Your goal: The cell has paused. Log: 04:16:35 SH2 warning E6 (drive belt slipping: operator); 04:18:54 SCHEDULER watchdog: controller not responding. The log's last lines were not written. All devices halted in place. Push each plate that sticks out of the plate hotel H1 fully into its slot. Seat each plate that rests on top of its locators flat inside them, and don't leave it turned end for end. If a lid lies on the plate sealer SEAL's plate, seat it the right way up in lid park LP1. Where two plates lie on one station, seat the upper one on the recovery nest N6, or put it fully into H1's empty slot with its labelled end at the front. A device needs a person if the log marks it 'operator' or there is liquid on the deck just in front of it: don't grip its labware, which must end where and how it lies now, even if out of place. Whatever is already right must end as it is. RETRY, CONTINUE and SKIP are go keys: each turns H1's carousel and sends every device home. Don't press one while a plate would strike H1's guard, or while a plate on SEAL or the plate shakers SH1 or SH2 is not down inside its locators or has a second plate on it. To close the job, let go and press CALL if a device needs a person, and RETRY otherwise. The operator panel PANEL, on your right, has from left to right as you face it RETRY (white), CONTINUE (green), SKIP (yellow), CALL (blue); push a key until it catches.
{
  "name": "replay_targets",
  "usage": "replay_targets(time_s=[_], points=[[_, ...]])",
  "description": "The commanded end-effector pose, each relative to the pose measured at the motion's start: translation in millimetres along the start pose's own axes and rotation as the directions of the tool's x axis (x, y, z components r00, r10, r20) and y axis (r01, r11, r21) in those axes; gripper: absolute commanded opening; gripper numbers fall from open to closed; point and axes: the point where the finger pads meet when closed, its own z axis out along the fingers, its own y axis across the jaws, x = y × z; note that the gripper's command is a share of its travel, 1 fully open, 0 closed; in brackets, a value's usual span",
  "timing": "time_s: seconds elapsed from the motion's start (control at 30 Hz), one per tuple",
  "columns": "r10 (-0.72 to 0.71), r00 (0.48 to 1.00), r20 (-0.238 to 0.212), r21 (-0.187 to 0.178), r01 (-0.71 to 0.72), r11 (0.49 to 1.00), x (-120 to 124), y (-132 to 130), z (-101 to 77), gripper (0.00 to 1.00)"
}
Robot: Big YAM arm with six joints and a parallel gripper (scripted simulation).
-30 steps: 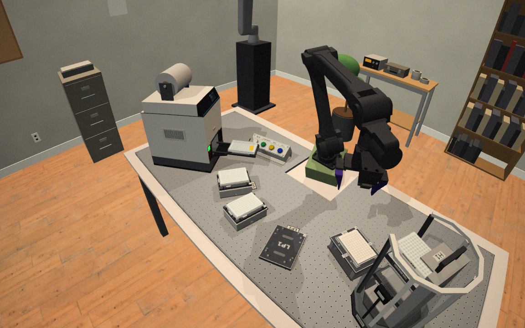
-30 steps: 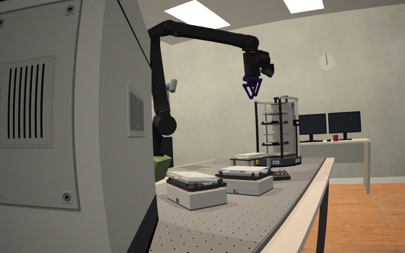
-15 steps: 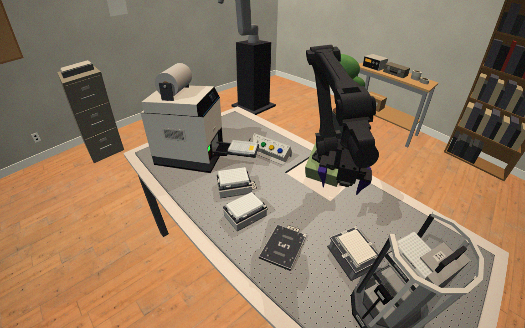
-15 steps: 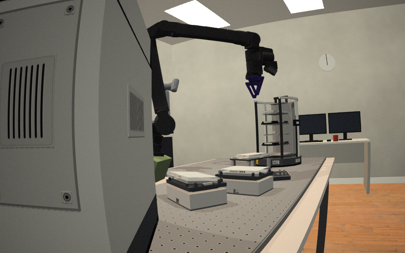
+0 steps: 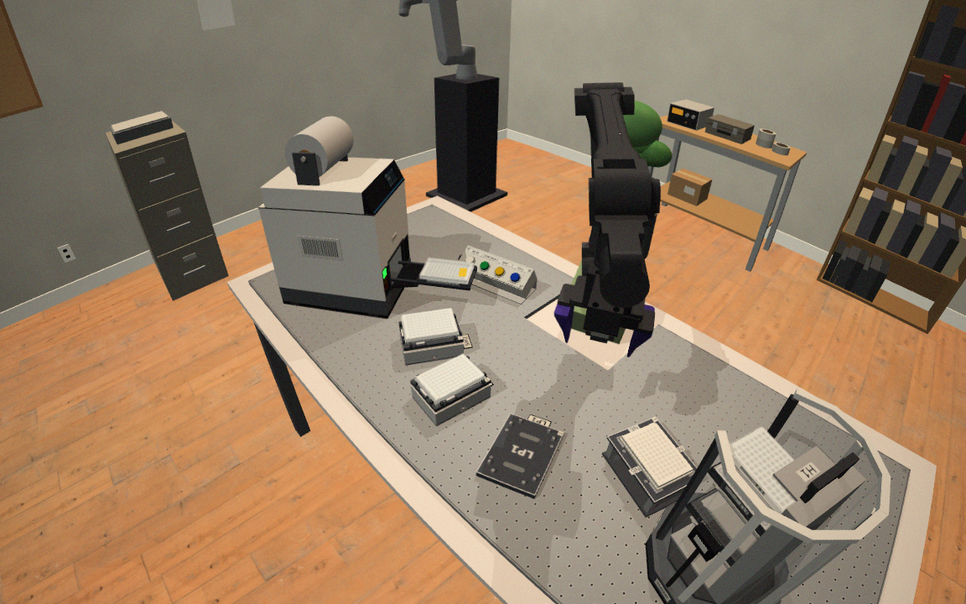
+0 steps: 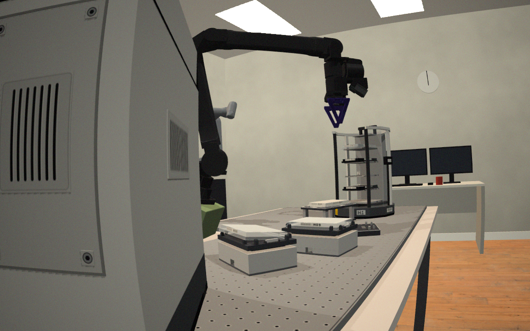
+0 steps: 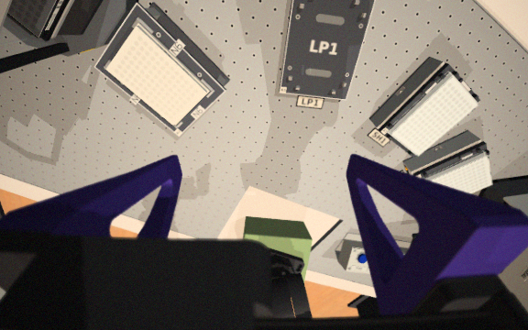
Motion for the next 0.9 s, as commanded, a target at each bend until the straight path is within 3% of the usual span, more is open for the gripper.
replay_targets(time_s=[0.0, 0.1, 0.23, 0.43, 0.67, 0.7, 0.87], points=[[-0.028, 0.999, 0.025, 0.001, 0.028, 1.0, -3.6, -13.6, -2.6, 1.0], [0.006, 0.999, 0.034, -0.001, -0.006, 1.0, -1.9, -17.3, -5.9, 1.0], [0.16, 0.987, 0.034, -0.005, -0.16, 0.987, 1.2, -30.2, -5.9, 1.0], [0.351, 0.936, 0.025, -0.006, -0.351, 0.936, 4.9, -49.3, -2.5, 1.0], [0.337, 0.941, 0.034, -0.006, -0.337, 0.942, 9.7, -65.5, -5.9, 1.0], [0.336, 0.942, 0.006, 0.002, -0.336, 0.942, 7.4, -68.6, 4.9, 1.0], [0.335, 0.941, 0.033, -0.004, -0.336, 0.942, 14.1, -84.7, -5.0, 1.0]])
